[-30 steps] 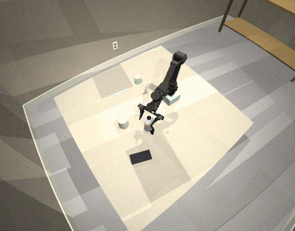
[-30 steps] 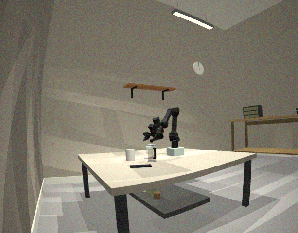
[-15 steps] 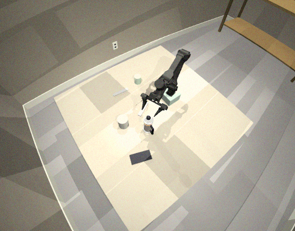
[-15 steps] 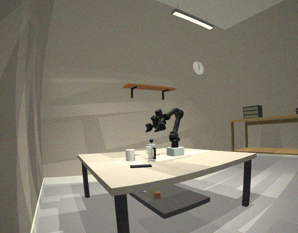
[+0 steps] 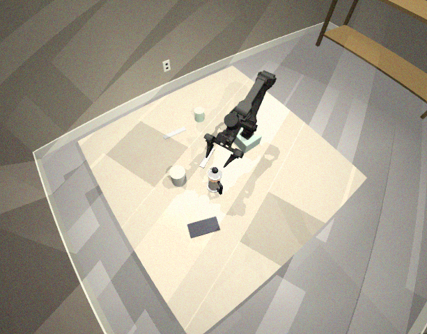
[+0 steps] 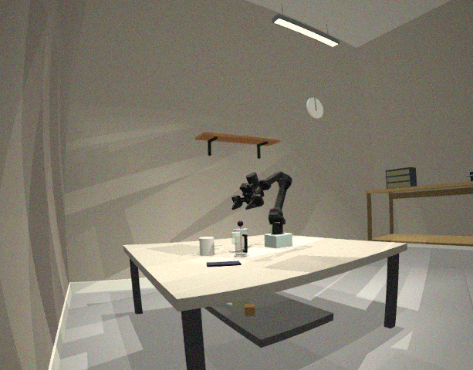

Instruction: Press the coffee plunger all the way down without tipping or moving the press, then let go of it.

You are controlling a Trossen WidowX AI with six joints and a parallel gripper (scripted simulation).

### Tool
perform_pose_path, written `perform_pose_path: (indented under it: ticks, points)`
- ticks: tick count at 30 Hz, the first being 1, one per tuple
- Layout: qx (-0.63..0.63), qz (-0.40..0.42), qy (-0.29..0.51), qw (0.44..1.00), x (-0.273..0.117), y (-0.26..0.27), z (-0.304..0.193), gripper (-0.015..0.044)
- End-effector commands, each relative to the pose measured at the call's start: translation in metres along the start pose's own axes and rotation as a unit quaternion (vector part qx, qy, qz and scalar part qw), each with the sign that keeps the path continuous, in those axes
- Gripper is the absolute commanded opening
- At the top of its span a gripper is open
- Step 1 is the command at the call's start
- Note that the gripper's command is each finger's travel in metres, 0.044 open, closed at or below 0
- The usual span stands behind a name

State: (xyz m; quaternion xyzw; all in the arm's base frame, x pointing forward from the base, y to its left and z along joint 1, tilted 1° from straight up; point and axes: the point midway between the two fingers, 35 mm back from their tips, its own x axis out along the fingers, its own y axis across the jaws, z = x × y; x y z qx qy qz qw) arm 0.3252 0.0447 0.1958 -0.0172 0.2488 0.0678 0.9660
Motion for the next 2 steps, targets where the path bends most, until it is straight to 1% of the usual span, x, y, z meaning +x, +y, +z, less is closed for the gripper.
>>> perform_pose_path:
  ticks: [1, 2]
  points:
    - [0.002, 0.002, -0.005, 1.0, -0.0017, 0.0005, 0.004, 0.044]
    - [0.002, 0.002, -0.005, 1.0, -0.0017, 0.0005, 0.004, 0.044]
